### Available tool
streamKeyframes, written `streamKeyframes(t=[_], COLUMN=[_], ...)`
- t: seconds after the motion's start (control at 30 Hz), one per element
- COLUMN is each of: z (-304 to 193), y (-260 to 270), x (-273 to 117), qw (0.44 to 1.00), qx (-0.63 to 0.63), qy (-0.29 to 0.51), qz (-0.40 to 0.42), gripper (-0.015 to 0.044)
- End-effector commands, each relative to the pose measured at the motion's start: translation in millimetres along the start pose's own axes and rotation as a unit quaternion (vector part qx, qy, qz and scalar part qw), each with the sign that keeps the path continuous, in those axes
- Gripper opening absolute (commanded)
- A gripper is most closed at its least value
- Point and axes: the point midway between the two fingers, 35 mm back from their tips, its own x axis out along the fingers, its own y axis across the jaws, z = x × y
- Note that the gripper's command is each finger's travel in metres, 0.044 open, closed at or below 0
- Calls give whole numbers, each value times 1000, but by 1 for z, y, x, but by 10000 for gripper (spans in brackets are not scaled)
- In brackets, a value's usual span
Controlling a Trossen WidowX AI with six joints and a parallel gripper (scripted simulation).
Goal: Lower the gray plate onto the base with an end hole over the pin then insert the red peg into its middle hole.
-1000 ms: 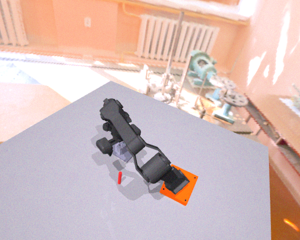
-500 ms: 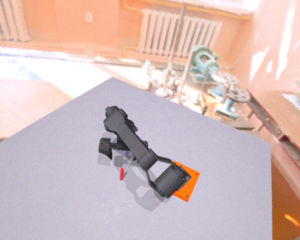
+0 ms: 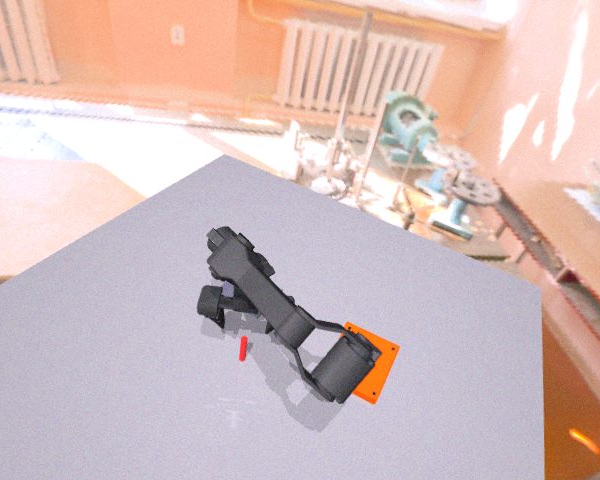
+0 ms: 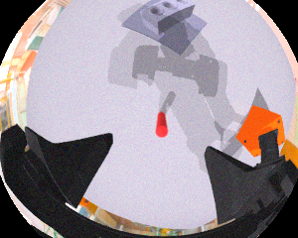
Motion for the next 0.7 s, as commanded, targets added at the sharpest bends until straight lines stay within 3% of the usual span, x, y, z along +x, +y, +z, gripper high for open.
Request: streamKeyframes(t=[0.0, 0.67], z=[0, 2], y=[-1, 0], x=[11, 42], qw=[1000, 1000], qx=[4, 4], qy=[2, 1], qz=[3, 3], gripper=[440, 440])
